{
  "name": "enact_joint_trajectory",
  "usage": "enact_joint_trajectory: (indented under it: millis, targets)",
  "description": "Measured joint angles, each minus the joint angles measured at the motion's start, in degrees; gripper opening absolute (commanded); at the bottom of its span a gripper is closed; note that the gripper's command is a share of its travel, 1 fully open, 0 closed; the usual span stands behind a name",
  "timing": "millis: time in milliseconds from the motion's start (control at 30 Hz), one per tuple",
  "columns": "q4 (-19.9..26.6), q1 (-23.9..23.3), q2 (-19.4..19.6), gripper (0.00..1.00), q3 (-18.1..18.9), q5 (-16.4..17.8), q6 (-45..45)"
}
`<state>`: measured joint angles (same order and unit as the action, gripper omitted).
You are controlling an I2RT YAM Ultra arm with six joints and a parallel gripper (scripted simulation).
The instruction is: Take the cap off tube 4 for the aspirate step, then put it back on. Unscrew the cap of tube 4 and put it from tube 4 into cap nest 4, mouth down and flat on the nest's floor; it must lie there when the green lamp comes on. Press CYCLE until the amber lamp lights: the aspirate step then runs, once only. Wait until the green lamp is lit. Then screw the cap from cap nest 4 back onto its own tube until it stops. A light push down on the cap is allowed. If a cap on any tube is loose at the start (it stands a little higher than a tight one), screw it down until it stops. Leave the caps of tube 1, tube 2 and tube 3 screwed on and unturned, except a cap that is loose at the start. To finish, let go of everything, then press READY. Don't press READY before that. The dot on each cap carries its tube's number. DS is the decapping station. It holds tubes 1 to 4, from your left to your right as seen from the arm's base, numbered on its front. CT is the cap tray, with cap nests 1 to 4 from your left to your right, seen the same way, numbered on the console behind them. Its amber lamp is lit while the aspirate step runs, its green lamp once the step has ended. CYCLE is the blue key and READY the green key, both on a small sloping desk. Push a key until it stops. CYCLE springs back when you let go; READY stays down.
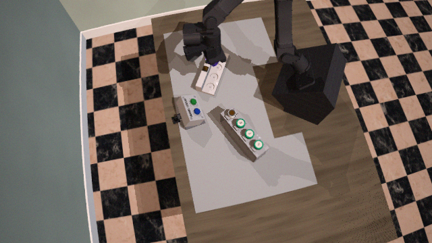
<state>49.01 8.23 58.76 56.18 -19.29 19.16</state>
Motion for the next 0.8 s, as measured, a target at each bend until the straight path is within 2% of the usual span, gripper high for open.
enact_joint_trajectory:
  millis: [267, 433, 800]
  targets:
    - [-1.33, 13.62, 11.58, 0.0, 4.09, -9.27, -10.91]
    - [-2.14, 17.25, 16.28, 0.0, 6.6, -12.46, -15.78]
    - [-2.14, 26.47, 34.88, 0.0, 20.0, -17.57, -25.97]
